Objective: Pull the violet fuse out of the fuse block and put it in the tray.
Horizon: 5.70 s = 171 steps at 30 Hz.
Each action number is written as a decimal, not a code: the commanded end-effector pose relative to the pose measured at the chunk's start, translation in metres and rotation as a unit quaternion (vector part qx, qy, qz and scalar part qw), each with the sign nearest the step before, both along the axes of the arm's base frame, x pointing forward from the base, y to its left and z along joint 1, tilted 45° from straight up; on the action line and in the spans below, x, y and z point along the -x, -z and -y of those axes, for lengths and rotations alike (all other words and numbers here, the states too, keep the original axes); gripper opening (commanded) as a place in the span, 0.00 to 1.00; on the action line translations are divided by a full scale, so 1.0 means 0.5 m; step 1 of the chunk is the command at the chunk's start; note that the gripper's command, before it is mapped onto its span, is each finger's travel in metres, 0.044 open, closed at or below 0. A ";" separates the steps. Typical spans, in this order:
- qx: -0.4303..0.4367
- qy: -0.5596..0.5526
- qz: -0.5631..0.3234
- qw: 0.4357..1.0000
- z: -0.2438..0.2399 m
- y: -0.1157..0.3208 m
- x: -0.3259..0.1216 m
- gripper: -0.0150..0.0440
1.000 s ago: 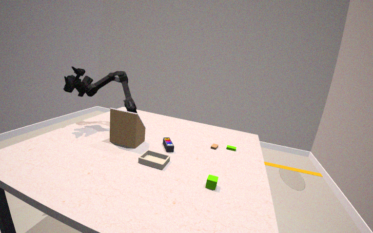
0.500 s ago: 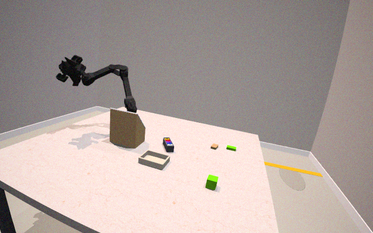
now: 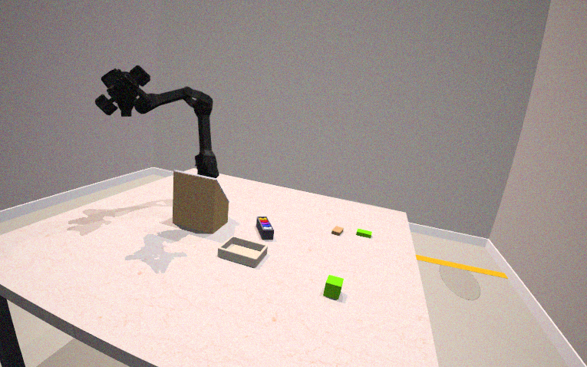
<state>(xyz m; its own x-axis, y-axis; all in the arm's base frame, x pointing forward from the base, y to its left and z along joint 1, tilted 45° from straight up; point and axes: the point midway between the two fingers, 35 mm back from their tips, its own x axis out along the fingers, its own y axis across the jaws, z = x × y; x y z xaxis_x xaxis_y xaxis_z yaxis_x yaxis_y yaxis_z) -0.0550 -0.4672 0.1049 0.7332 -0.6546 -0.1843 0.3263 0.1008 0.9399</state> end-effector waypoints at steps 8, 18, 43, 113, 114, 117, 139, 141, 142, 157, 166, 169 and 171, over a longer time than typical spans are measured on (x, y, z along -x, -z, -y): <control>-0.010 -0.193 -0.074 0.978 -0.076 0.054 -0.354 0.38; 0.040 -0.399 -0.172 0.900 -0.267 0.117 -0.614 0.38; 0.248 -0.901 -0.209 0.288 -1.058 0.192 -0.680 0.38; 0.257 -0.918 -0.194 0.231 -1.152 0.247 -0.625 0.38; 0.257 -0.918 -0.194 0.231 -1.152 0.248 -0.625 0.38; 0.257 -0.918 -0.194 0.231 -1.152 0.248 -0.625 0.38; 0.259 -0.918 -0.196 0.229 -1.146 0.243 -0.626 0.25; 0.259 -0.918 -0.196 0.229 -1.144 0.242 -0.626 0.25; 0.259 -0.918 -0.196 0.229 -1.144 0.241 -0.627 0.25; 0.258 -0.918 -0.196 0.229 -1.134 0.231 -0.630 0.25; 0.258 -0.918 -0.196 0.229 -1.128 0.225 -0.631 0.25; 0.258 -0.918 -0.196 0.229 -1.126 0.223 -0.632 0.25; 0.258 -0.918 -0.196 0.230 -1.124 0.222 -0.632 0.25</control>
<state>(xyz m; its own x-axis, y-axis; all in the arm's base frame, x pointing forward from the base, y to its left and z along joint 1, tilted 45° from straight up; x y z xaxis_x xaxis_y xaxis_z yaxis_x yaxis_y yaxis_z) 0.2607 0.0970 -0.0070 -0.1452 0.6855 -0.7134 -0.6593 0.4706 0.5864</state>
